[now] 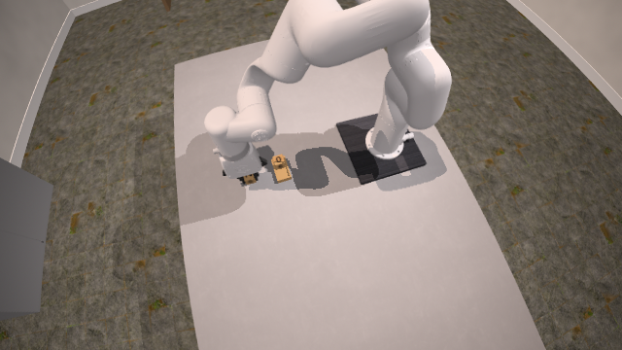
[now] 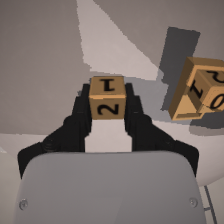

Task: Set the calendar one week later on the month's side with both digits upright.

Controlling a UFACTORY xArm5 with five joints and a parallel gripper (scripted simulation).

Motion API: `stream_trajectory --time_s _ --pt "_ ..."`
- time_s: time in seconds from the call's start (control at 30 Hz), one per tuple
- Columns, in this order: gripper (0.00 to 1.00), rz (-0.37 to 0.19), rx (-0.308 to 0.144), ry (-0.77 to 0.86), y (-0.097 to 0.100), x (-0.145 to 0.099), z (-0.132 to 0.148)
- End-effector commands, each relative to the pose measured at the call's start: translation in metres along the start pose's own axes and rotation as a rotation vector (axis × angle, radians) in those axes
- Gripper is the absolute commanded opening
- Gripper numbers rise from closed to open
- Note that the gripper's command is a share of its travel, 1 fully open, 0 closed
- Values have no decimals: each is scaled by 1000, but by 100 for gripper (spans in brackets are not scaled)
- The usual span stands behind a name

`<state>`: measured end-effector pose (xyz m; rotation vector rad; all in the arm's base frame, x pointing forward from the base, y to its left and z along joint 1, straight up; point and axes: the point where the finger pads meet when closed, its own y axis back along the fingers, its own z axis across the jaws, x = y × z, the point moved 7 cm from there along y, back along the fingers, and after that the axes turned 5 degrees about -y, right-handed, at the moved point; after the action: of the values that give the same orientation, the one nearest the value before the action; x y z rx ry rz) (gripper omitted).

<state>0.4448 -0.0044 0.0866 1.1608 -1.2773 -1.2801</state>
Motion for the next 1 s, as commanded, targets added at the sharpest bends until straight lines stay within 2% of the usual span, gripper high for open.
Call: stream_trajectory --time_s 0.0,0.53,0.67,0.9,0.97 --pt "29 0 3 0 1 0 -1" --pt "29 0 4 0 5 0 -1" --pt "29 0 4 0 23 0 -1" --pt "29 0 4 0 74 0 -1" --pt "29 0 4 0 74 0 -1"
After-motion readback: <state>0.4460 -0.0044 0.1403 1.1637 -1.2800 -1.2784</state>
